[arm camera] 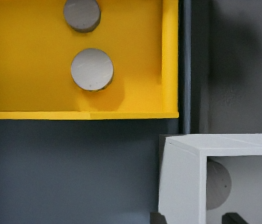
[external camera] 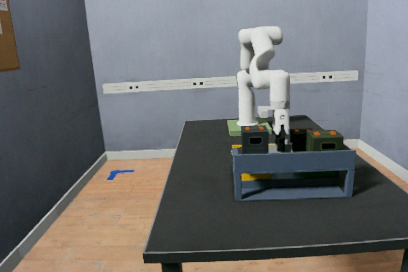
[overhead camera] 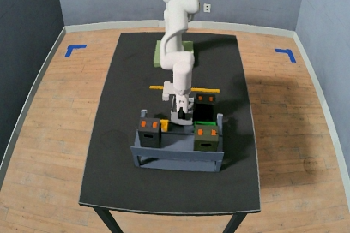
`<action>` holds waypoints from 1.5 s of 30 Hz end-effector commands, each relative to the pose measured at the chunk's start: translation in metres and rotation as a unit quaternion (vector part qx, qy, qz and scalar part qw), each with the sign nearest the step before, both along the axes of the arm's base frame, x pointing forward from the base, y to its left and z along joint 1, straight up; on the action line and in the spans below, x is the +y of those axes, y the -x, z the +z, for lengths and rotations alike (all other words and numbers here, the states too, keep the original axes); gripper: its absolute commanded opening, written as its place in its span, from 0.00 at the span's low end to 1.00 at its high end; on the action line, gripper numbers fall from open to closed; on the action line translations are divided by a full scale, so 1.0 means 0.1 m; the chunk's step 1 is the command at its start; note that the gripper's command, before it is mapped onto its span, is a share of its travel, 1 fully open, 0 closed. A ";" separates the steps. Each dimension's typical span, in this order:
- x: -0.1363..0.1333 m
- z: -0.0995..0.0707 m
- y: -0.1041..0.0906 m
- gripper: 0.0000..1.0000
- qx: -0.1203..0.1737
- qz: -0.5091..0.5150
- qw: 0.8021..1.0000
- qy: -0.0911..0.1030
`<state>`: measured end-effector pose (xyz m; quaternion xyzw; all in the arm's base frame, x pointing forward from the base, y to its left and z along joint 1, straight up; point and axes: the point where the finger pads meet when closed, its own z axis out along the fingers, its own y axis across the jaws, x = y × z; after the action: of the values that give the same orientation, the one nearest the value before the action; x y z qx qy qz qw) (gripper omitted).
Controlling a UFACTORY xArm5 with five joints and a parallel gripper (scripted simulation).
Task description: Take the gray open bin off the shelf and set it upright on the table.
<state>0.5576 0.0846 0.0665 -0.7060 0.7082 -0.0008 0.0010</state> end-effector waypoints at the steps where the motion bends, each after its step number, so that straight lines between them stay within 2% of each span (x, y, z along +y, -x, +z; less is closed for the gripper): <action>1: 0.00 0.02 -0.02 0.12 -0.003 0.000 1.000 0.000; 45: 0.00 0.02 -0.02 0.09 -0.003 0.000 1.000 0.000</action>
<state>0.5577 0.0846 0.0665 -0.7060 0.7083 -0.0009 0.0012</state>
